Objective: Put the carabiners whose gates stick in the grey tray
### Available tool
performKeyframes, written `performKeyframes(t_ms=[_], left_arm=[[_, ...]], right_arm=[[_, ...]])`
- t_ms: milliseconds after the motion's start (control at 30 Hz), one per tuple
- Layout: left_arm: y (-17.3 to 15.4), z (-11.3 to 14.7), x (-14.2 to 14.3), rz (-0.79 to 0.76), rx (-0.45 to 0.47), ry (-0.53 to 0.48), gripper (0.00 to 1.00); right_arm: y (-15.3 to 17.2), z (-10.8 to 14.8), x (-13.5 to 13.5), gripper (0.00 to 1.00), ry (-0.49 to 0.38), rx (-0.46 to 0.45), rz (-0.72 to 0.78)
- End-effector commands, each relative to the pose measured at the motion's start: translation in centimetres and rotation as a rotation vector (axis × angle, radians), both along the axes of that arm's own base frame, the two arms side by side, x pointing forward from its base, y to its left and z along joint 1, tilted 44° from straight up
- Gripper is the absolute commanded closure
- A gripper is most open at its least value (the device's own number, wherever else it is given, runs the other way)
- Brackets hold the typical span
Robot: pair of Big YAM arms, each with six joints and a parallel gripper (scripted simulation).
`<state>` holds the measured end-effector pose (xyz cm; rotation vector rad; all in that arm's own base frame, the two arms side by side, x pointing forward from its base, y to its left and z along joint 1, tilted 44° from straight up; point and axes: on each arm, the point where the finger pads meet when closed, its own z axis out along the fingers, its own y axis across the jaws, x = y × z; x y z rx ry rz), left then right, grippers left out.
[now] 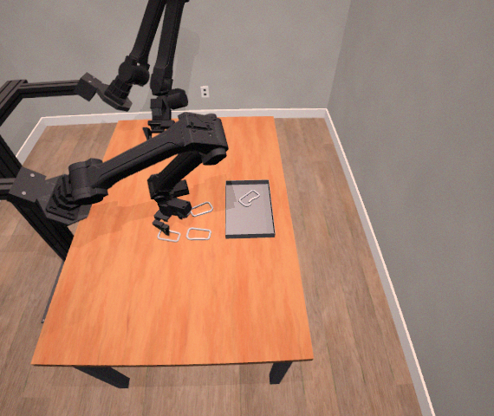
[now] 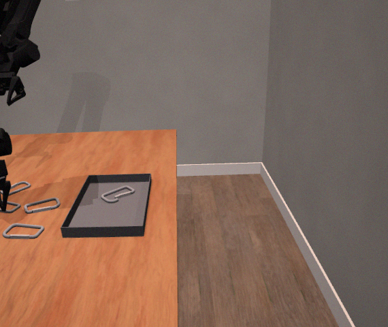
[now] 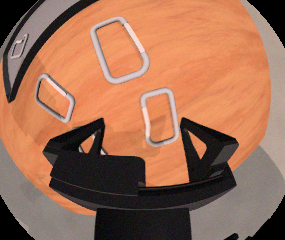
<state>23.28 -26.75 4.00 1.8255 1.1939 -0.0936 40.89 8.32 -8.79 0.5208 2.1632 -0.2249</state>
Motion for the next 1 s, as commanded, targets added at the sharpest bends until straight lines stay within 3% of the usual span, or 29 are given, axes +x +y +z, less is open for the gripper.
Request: performKeyframes(t_ms=[0,100,167,467,633,967], left_arm=[[-0.3,0.1,0.2,-0.009,0.005,-0.006,0.0],[-0.3,0.1,0.2,-0.009,0.005,-0.006,0.0],[-0.3,0.1,0.2,-0.009,0.005,-0.006,0.0],[-0.3,0.1,0.2,-0.009,0.005,-0.006,0.0],[-0.3,0.1,0.2,-0.009,0.005,-0.006,0.0],[-0.3,0.1,0.2,-0.009,0.005,-0.006,0.0]], right_arm=[[0.6,-0.9,-0.1,0.0,-0.096,0.131,-0.172],[0.3,-1.1,-0.4,0.0,-0.169,0.157,-0.264],[0.3,-1.1,-0.4,0.0,-0.169,0.157,-0.264],[-0.5,-1.5,-1.5,0.0,-0.437,0.234,-0.5],[-0.6,-0.9,-1.6,0.0,-0.531,0.25,-0.547],[-1.2,-0.9,-2.4,0.0,-0.541,0.204,-0.55]])
